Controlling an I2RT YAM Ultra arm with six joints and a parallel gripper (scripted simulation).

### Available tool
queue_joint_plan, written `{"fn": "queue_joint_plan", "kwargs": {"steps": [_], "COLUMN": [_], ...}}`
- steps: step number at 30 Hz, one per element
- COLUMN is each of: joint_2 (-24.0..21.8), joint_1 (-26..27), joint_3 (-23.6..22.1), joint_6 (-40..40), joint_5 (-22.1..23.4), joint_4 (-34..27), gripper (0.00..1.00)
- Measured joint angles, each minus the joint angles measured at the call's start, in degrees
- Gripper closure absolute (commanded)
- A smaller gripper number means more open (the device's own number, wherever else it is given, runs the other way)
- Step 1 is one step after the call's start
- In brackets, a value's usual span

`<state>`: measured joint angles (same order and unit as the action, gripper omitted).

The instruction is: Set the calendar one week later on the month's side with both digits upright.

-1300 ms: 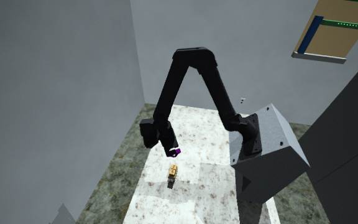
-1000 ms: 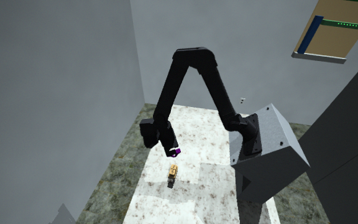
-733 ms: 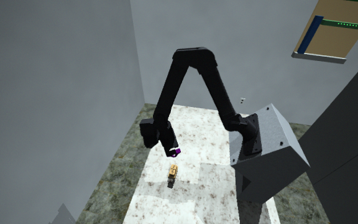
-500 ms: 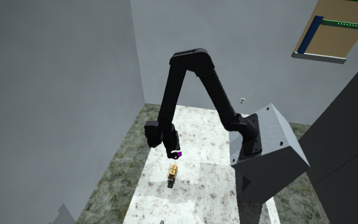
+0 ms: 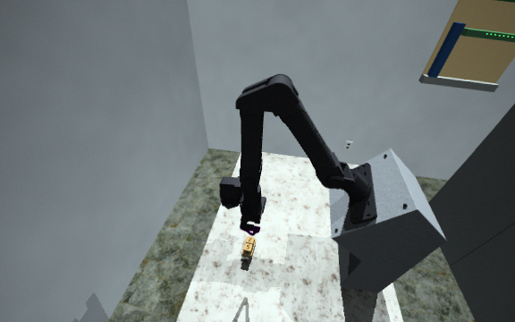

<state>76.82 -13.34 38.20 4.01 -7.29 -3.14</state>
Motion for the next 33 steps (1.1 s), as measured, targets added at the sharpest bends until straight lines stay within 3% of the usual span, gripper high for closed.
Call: {"fn": "queue_joint_plan", "kwargs": {"steps": [23, 33], "joint_2": [0.07, 2.8], "joint_1": [0.0, 0.17], "joint_3": [0.04, 0.83], "joint_6": [2.01, -9.33], "joint_5": [1.31, 1.36], "joint_4": [3.21, 4.76], "gripper": [0.0, 0.0]}}
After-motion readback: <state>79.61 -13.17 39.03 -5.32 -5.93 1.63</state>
